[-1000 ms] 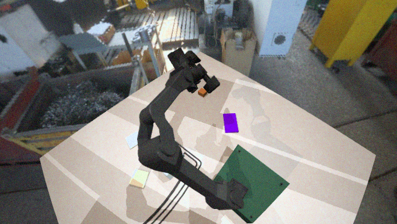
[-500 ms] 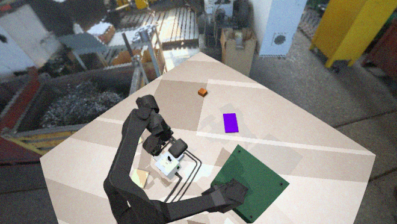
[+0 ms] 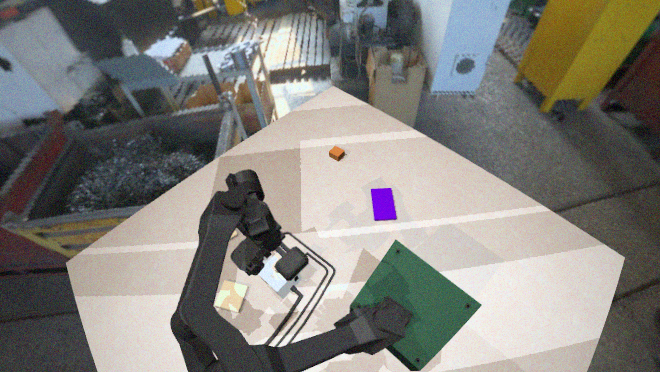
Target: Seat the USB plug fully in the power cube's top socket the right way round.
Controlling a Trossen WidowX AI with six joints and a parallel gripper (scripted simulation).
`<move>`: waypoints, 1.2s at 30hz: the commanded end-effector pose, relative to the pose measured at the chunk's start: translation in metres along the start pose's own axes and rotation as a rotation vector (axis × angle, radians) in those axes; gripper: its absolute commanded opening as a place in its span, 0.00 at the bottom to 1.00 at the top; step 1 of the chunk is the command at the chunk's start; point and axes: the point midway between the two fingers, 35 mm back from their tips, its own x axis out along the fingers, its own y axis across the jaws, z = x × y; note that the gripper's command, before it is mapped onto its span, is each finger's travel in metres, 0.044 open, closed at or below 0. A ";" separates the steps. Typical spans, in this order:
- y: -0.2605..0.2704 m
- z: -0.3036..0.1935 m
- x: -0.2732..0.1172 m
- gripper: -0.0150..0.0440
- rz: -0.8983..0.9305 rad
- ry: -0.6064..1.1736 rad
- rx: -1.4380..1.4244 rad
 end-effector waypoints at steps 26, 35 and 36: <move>0.001 0.000 0.028 1.00 0.003 -0.007 0.001; 0.000 0.000 0.028 0.87 -0.001 -0.001 -0.005; 0.000 0.000 0.028 0.82 -0.001 -0.001 -0.005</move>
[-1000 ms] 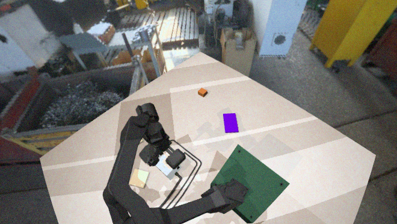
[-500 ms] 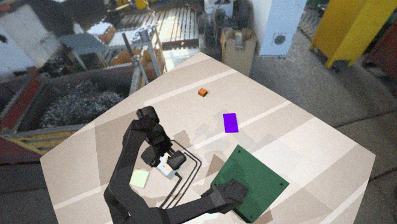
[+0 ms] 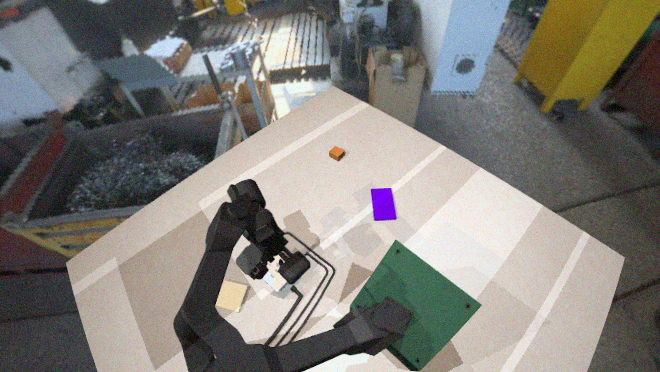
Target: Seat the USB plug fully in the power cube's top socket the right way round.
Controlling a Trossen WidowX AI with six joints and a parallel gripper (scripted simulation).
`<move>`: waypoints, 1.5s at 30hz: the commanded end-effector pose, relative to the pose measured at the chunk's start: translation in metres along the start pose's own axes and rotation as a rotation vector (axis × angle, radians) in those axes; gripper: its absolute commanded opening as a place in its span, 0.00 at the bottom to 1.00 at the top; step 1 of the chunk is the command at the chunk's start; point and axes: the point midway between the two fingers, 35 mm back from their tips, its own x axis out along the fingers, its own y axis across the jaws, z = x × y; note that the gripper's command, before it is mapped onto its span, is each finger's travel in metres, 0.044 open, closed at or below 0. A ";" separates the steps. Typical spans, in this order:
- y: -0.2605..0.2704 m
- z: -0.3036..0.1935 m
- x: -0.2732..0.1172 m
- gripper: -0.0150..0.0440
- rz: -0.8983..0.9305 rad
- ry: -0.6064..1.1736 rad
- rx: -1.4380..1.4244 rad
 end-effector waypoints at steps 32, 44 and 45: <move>0.000 0.000 0.000 0.25 0.000 0.000 0.001; 0.000 0.000 -0.008 0.25 0.000 0.001 0.001; 0.000 0.000 -0.009 0.25 0.000 0.001 0.001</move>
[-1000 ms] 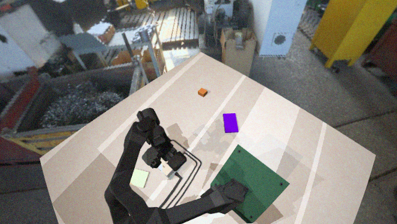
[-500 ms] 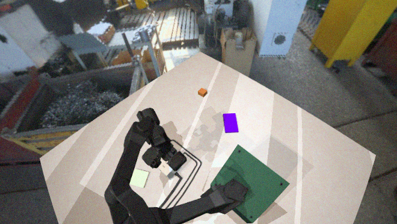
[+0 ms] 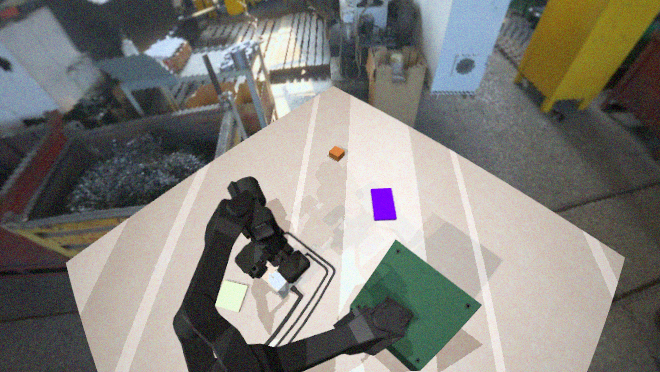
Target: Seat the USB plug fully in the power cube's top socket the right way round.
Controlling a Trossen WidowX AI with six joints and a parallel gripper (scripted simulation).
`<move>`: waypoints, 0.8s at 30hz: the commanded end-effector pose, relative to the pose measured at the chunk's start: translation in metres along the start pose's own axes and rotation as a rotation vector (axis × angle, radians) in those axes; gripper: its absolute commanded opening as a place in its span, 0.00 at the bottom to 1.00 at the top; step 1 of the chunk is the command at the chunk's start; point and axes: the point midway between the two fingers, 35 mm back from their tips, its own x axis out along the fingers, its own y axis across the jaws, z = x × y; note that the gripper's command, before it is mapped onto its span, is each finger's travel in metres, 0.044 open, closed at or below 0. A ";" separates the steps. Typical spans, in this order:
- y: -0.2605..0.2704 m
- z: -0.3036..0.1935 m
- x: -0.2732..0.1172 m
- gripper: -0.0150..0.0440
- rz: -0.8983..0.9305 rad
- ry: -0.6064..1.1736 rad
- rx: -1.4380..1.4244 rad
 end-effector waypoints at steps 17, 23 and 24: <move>-0.001 0.000 -0.013 0.25 0.000 0.005 -0.007; -0.001 0.000 -0.017 0.25 0.000 0.005 -0.007; -0.001 0.000 -0.018 0.25 0.000 0.005 -0.007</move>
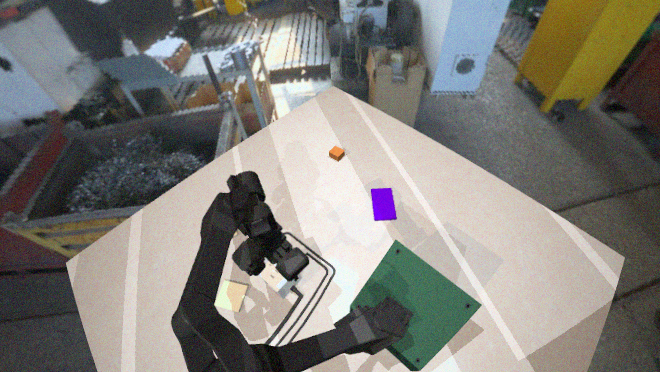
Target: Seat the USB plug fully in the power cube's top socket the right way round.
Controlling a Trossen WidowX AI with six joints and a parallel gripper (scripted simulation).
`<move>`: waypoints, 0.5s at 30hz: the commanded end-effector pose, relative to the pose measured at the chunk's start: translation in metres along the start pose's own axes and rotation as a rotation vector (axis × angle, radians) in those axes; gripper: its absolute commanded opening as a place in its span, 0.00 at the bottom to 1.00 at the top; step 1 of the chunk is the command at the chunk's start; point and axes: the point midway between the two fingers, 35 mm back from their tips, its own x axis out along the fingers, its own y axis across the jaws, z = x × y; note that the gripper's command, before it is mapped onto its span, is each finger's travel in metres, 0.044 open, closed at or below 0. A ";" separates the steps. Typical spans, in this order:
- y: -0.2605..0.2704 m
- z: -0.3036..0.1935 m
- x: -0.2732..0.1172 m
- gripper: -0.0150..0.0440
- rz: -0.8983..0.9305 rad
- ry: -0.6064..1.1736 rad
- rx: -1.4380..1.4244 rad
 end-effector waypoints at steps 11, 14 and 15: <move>0.000 0.000 -0.006 0.25 0.000 0.002 0.024; 0.000 0.000 -0.005 0.25 0.000 0.001 0.082; 0.000 0.000 -0.005 0.25 0.000 0.001 0.108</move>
